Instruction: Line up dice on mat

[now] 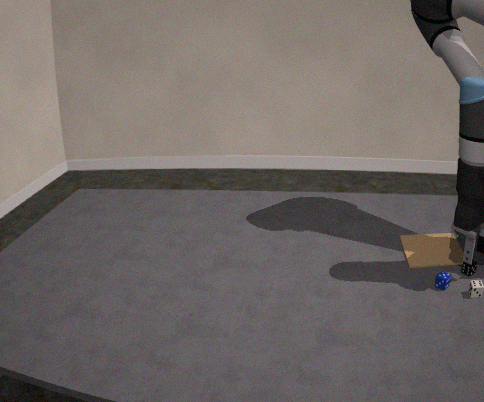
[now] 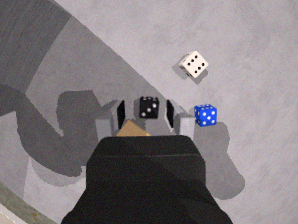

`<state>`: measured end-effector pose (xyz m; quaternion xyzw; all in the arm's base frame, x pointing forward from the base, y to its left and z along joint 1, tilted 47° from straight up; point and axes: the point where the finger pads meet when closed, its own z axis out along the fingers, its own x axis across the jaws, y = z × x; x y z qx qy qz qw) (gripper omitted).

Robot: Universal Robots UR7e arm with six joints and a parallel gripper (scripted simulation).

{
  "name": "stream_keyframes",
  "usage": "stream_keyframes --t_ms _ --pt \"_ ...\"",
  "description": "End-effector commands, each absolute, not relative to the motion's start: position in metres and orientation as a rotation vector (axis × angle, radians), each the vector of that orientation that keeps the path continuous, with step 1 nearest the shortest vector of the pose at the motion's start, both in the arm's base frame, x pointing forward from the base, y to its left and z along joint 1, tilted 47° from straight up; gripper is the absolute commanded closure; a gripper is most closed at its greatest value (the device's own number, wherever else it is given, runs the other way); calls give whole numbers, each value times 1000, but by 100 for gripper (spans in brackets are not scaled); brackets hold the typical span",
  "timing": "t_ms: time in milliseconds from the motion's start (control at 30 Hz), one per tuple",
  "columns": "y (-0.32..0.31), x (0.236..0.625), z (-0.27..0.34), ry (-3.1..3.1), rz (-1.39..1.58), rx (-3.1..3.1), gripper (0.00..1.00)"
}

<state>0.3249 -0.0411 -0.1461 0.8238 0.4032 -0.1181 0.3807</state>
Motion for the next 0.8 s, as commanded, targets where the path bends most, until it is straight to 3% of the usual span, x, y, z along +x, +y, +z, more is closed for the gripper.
stream_keyframes --t_ms 0,500,767 --pt "-38 330 -148 1030 -296 2102 0" --pt "-2 382 -177 1031 -298 2101 0" --pt "2 389 -181 1031 -298 2102 0"
